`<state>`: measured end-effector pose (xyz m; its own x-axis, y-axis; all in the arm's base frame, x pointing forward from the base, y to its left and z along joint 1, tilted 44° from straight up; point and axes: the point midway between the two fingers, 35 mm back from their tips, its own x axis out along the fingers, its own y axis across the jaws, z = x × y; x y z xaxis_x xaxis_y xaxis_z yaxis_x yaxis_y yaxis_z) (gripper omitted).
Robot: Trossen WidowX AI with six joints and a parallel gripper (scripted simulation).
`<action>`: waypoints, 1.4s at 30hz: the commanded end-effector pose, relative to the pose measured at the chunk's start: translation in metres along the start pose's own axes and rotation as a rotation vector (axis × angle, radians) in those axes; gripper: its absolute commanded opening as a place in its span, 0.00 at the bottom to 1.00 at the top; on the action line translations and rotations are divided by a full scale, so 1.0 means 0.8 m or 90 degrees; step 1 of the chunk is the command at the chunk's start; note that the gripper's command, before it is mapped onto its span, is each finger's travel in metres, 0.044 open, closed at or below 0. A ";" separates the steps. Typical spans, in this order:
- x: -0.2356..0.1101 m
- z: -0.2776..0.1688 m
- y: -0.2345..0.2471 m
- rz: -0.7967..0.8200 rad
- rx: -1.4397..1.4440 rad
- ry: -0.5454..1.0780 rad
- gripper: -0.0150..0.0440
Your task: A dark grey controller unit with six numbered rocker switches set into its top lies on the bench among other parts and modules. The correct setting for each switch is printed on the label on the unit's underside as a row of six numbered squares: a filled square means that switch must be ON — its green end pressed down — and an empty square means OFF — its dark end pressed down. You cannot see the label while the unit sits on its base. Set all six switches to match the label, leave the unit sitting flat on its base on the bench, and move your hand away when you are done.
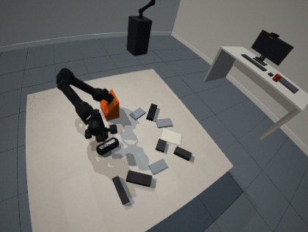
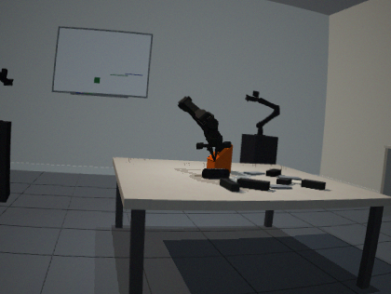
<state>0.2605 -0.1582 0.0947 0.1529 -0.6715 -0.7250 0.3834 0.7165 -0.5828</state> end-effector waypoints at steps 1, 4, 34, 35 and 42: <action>-0.009 -0.011 0.000 0.017 -0.245 -0.047 0.25; -0.009 -0.011 0.000 0.017 -0.245 -0.047 0.25; -0.006 -0.001 -0.007 0.006 -0.080 -0.011 0.57; -0.006 0.001 -0.009 0.003 -0.043 -0.003 0.61; 0.000 0.016 -0.021 -0.035 0.214 0.042 0.92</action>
<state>0.2594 -0.1632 0.1025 0.1267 -0.6718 -0.7298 0.4431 0.6966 -0.5642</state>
